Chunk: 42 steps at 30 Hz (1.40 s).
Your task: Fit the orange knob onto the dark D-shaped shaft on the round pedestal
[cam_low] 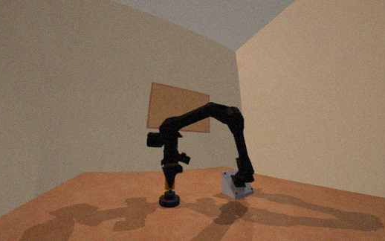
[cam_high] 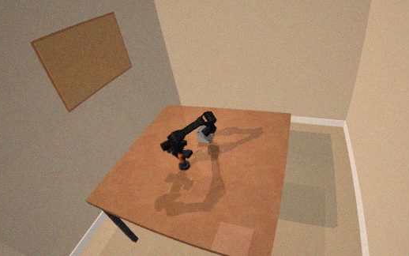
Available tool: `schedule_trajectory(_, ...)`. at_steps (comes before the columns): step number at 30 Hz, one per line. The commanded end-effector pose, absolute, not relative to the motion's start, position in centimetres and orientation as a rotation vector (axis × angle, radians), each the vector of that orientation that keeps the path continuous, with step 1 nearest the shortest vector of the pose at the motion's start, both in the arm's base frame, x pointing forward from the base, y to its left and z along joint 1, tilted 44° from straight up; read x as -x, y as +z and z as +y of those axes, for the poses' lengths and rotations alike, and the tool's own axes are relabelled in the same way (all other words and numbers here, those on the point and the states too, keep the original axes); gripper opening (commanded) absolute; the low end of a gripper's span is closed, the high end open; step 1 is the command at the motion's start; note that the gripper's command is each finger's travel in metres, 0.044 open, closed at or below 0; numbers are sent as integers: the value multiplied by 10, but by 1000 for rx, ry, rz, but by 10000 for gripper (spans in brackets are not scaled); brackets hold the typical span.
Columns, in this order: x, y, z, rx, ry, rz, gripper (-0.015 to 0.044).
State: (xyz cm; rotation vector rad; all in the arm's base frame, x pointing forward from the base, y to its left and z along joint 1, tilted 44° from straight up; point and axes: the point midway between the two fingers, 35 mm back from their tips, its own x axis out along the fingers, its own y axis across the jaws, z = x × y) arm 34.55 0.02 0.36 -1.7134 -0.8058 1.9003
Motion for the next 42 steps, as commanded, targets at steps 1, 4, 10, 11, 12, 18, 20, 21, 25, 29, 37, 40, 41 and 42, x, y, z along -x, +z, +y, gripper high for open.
schedule_trajectory(1, -345, 3, 0, 1715, 1897, -801, 0)
schedule_trajectory(4, -345, 2, 1, 1715, 1897, -801, 0)
schedule_trajectory(10, -343, 1, 1, 1717, 1897, -804, 0)
schedule_trajectory(11, -343, 1, 1, 1717, 1897, -804, 0)
schedule_trajectory(12, -343, 1, 2, 1717, 1897, -804, 0)
schedule_trajectory(18, -343, -2, 5, 1717, 1896, -804, 0)
schedule_trajectory(20, -343, -3, 7, 1717, 1896, -804, 0)
schedule_trajectory(21, -343, -3, 7, 1717, 1896, -804, 0)
schedule_trajectory(25, -342, -5, 9, 1716, 1896, -804, 0)
schedule_trajectory(29, -342, -8, 11, 1716, 1896, -804, 0)
schedule_trajectory(37, -343, -8, 11, 1722, 1899, -809, 0)
schedule_trajectory(40, -343, -8, 11, 1722, 1899, -809, 0)
schedule_trajectory(41, -343, -8, 11, 1722, 1899, -809, 0)
schedule_trajectory(42, -343, -8, 11, 1722, 1899, -809, 26)
